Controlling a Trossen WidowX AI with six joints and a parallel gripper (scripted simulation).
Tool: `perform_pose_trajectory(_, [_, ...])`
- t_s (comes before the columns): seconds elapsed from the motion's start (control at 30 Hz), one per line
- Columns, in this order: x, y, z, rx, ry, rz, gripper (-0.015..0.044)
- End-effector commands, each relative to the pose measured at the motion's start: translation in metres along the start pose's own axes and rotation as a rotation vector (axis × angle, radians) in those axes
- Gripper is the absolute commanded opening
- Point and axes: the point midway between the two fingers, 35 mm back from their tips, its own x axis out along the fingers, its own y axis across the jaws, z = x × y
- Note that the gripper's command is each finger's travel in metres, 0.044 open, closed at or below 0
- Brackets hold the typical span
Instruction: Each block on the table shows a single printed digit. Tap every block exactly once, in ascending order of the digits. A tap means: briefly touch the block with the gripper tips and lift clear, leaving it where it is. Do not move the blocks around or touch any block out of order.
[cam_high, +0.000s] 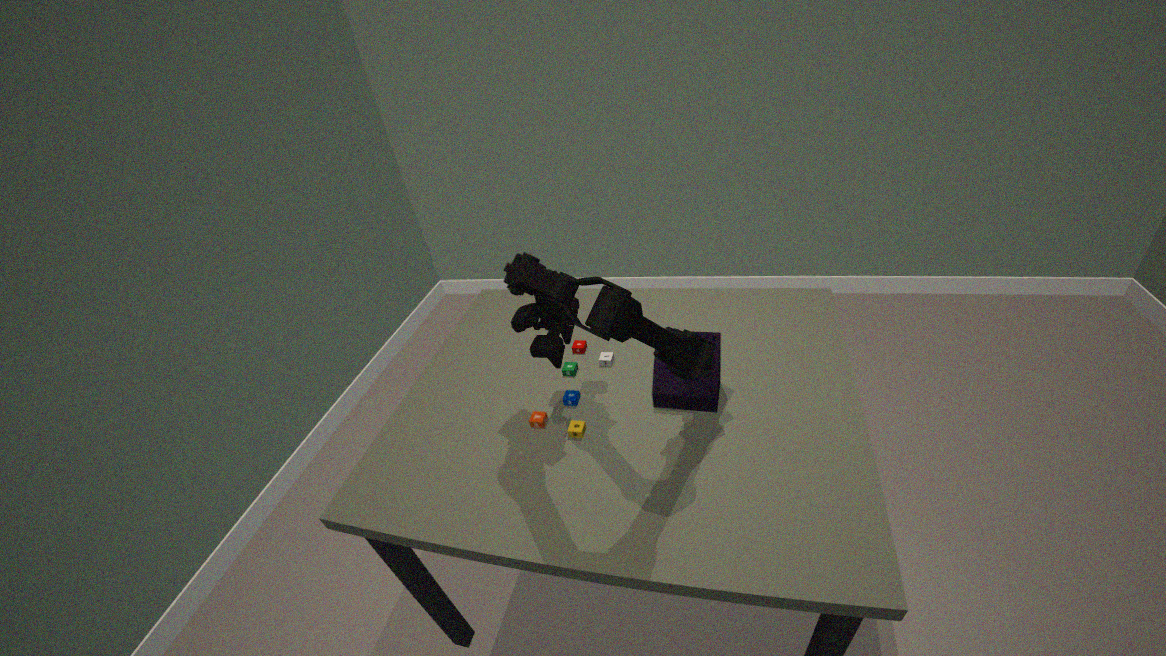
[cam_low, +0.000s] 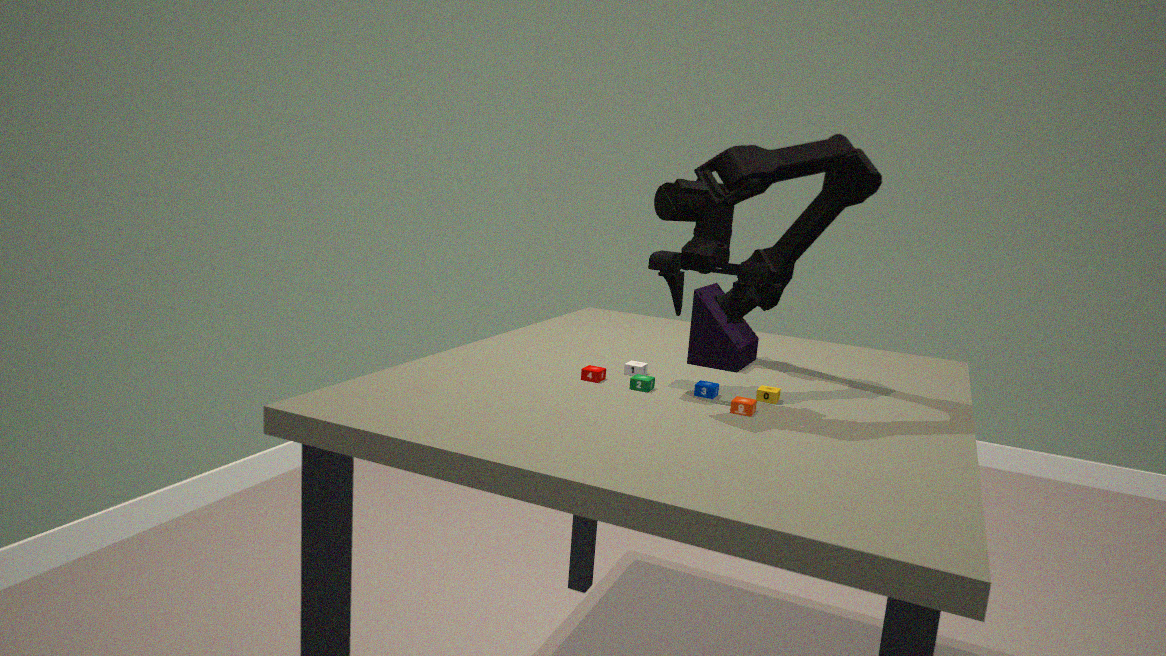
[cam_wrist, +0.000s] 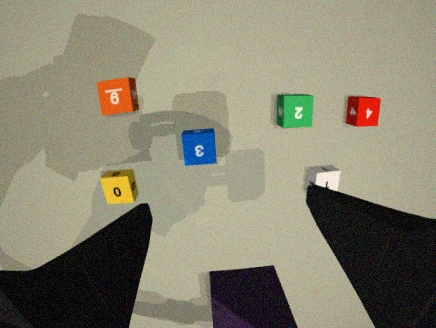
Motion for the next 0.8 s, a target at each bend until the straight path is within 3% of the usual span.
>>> perform_pose_trajectory(0.0, [-0.001,0.017,0.001,0.021,-0.004,0.007,0.04])
perform_pose_trajectory(0.63, [-0.001,0.017,0.001,0.021,-0.004,0.007,0.04])
perform_pose_trajectory(0.77, [-0.002,0.049,-0.009,0.022,-0.003,0.005,0.04])
